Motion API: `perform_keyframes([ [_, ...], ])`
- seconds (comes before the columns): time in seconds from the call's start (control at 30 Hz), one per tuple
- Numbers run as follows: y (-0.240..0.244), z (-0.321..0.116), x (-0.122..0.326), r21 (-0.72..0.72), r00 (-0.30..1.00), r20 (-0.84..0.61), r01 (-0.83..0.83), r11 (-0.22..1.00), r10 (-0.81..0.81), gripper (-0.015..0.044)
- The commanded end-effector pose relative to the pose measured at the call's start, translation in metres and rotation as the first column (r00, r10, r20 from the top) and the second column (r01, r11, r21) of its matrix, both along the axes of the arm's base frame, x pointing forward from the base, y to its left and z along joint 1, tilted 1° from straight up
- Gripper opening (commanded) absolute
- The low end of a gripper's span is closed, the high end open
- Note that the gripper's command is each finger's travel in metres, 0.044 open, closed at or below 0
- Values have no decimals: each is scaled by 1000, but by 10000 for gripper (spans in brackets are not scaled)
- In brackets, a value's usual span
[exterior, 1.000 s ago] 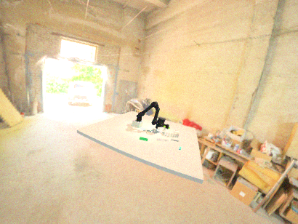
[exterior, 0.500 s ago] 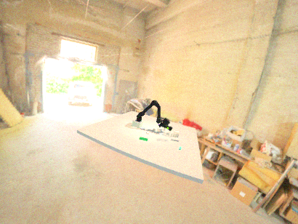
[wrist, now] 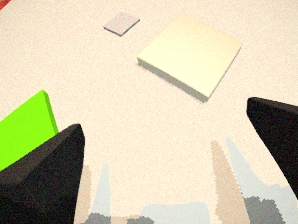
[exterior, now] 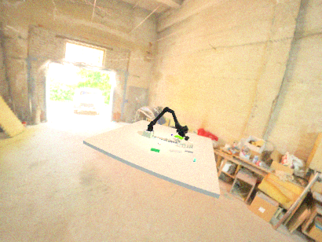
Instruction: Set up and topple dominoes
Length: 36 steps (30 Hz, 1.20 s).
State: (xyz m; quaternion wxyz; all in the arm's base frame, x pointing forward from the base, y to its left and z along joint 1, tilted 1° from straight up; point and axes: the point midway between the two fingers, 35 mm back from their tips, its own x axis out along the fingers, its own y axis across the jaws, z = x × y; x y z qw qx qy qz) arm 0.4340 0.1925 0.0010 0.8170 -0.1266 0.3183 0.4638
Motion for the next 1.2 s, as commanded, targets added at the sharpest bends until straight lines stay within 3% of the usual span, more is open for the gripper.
perform_keyframes([
  [0.0, -1, 31, -29, -473, 987, -149, -123, 872, 58, 440],
  [0.2, -7, 53, -56, -619, 962, -242, -255, 743, 128, 440],
  [0.47, -18, 68, -83, -683, 924, -348, -367, 632, 161, 440],
  [0.93, -18, 69, -83, -684, 922, -351, -371, 628, 162, 440],
  [1.17, -18, 11, -82, -684, 922, -351, -371, 628, 162, 440],
])
